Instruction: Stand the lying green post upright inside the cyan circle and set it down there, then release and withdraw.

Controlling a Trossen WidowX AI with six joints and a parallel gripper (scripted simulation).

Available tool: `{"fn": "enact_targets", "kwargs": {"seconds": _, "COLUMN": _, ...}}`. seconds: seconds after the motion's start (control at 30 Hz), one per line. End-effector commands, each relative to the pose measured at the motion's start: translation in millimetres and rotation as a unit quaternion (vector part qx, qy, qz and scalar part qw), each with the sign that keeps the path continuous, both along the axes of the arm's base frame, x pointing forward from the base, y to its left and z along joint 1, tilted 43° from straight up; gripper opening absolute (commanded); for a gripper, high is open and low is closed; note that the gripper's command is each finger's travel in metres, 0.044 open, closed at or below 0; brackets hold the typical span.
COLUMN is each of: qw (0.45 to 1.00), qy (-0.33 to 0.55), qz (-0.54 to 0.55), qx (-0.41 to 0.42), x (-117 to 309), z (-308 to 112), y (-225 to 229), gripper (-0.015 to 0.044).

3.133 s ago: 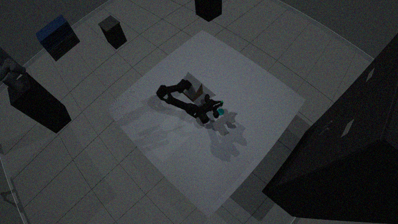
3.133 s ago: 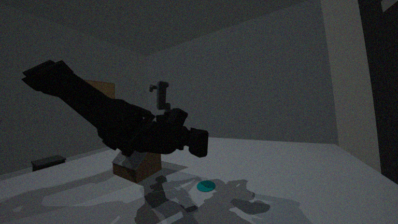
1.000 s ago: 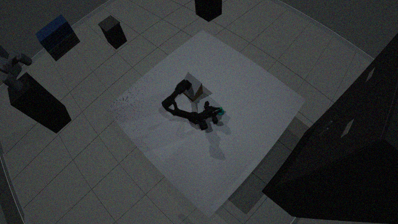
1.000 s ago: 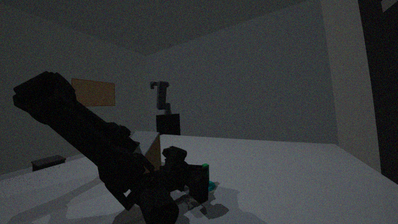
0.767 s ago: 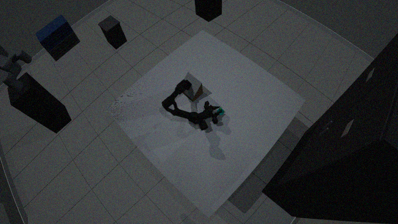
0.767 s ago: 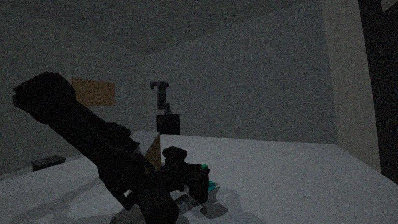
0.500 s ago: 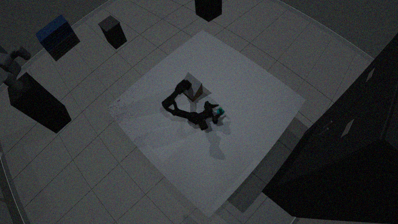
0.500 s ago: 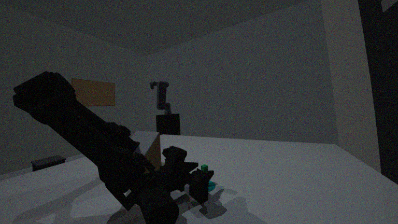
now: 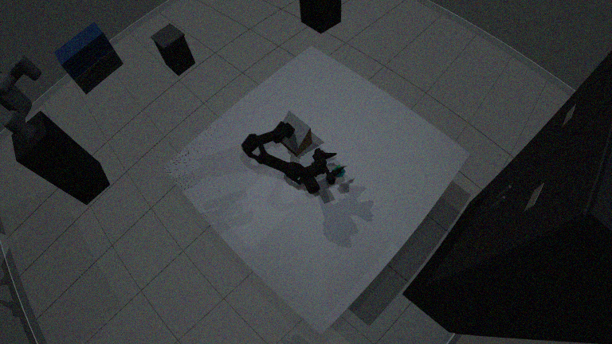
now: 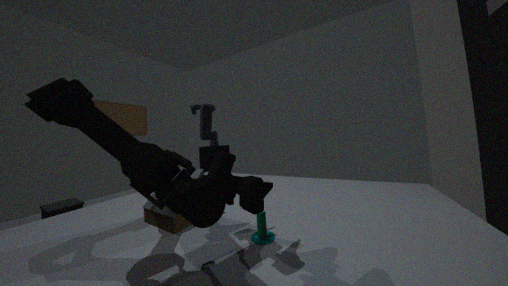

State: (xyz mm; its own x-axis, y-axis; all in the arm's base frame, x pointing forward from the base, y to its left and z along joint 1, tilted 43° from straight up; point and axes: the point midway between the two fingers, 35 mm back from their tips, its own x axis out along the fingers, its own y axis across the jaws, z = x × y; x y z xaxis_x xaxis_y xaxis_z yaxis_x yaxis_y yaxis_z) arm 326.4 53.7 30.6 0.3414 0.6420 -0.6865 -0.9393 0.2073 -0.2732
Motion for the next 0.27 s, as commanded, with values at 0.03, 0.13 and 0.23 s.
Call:
{"fn": "enact_targets", "kwargs": {"seconds": 0.03, "qw": 0.999, "qy": 0.032, "qz": -0.012, "qx": -0.015, "x": -3, "z": 0, "y": 7, "gripper": 0.0400}}
{"fn": "enact_targets", "kwargs": {"seconds": 0.13, "qw": 0.987, "qy": 0.127, "qz": -0.039, "qx": -0.087, "x": 0, "z": -16, "y": 16, "gripper": 0.0400}}
{"fn": "enact_targets", "kwargs": {"seconds": 0.23, "qw": 0.960, "qy": 0.205, "qz": -0.069, "qx": -0.180, "x": -1, "z": -26, "y": 24, "gripper": 0.0400}}
